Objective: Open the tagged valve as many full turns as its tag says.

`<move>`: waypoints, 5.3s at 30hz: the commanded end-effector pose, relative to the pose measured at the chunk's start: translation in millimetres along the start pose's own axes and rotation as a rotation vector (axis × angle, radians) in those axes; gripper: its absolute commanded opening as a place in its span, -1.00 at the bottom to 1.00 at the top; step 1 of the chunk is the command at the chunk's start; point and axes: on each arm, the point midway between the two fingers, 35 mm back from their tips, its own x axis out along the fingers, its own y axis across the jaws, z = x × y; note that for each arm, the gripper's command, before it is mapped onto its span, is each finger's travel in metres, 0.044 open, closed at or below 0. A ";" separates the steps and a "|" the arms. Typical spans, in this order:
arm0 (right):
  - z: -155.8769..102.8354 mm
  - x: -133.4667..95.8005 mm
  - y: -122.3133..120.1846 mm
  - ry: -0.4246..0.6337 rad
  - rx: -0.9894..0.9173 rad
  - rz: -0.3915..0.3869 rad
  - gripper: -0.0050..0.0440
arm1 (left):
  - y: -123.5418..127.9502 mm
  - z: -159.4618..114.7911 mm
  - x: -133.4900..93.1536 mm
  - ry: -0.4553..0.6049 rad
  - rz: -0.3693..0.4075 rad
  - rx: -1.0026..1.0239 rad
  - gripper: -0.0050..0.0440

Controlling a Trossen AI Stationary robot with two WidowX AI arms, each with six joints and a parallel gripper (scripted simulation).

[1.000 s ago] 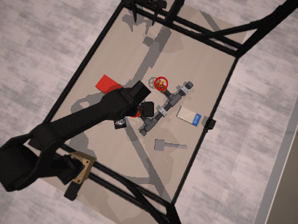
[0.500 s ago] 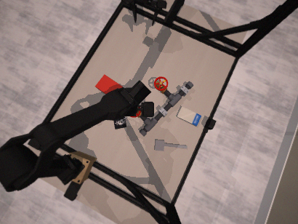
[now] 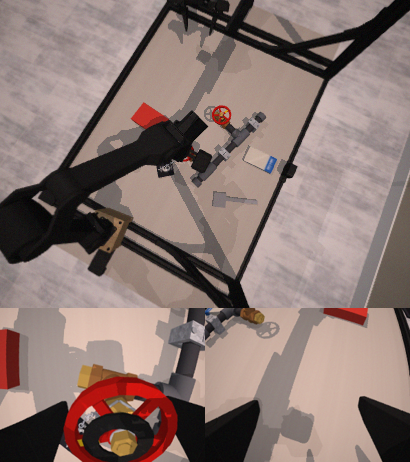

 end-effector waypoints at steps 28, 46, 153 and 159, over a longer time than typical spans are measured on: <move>0.0 0.0 0.0 0.000 0.000 0.000 0.84 | 0.0 -0.1 0.4 0.000 0.000 1.225 0.54; 0.0 0.0 0.0 0.000 0.000 0.000 0.84 | 0.0 -0.1 0.4 0.000 0.000 1.225 -0.80; 0.0 0.0 0.0 0.000 0.000 0.000 0.84 | 0.0 -0.1 0.4 0.000 0.001 1.207 0.15; 0.0 0.0 0.0 0.000 0.000 0.000 0.84 | 0.0 -0.1 0.4 0.000 0.001 1.207 -0.04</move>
